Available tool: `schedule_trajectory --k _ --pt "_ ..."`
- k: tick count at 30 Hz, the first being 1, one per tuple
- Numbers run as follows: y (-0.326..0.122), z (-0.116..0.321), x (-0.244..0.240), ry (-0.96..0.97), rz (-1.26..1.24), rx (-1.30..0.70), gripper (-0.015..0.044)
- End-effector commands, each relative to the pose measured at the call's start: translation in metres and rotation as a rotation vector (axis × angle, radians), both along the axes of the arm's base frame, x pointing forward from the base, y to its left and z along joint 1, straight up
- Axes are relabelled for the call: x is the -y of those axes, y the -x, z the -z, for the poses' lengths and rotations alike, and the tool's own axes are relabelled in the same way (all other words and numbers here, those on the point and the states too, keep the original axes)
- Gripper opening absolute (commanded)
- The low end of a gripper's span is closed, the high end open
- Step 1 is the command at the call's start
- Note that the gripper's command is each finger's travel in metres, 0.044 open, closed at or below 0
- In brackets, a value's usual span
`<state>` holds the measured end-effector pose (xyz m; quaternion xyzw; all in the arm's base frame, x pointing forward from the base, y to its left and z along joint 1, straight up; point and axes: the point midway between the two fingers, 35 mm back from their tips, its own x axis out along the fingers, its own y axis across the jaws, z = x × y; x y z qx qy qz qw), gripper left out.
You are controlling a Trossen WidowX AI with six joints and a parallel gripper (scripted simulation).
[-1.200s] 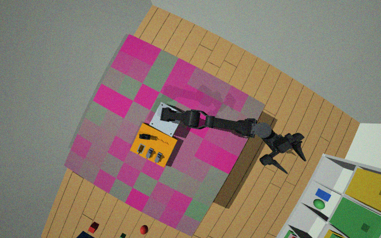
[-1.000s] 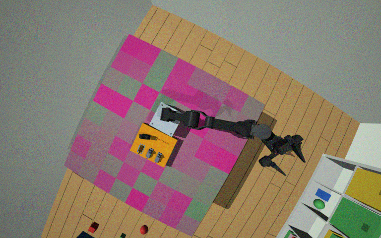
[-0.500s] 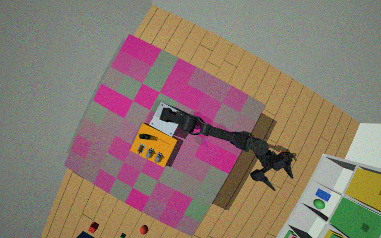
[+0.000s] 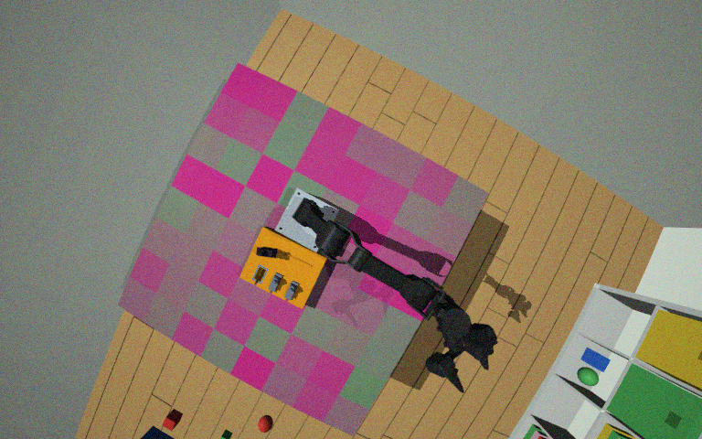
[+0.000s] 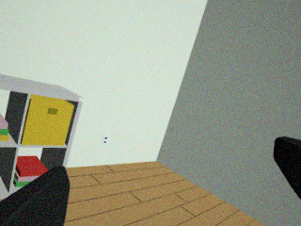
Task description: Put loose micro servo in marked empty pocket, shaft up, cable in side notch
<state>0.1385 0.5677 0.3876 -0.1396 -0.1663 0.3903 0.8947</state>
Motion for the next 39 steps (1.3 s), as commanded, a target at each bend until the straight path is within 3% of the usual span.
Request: schedule_trajectory --k 1,18,29,39 --pt "-0.039 0.011 0.015 0.118 0.060 0.050 0.0440" --pt "-0.140 0.054 0.072 0.463 0.203 0.120 0.0440" --pt "-0.223 0.104 0.161 0.837 0.300 0.131 0.0440" --pt "-0.272 0.154 0.265 1.182 0.316 0.066 0.0440"
